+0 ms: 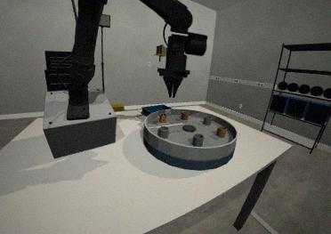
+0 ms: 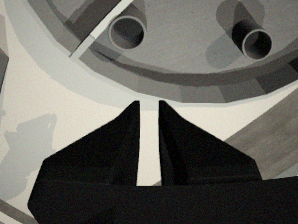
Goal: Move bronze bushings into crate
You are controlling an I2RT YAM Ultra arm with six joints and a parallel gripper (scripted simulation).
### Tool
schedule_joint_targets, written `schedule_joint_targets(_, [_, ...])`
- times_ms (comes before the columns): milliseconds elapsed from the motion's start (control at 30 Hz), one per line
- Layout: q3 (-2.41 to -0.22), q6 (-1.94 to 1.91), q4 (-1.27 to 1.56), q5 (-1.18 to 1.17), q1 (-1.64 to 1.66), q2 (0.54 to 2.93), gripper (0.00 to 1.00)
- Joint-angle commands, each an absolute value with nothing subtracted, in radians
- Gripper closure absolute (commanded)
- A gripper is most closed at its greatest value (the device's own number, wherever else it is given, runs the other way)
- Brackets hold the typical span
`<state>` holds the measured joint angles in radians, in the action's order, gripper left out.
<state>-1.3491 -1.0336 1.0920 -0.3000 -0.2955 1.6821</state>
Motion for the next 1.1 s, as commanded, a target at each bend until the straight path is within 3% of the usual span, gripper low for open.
schedule_joint_targets(0, [-1.358,-1.025,1.086,-0.3,-0.29,1.664,0.89])
schedule_joint_targets(233, [-1.358,-1.025,1.086,-0.3,-0.29,1.664,0.89])
schedule_joint_targets(267, [-1.358,-1.025,1.086,-0.3,-0.29,1.664,0.82])
schedule_joint_targets(1067, [-1.358,-1.025,1.086,-0.3,-0.29,1.664,0.82])
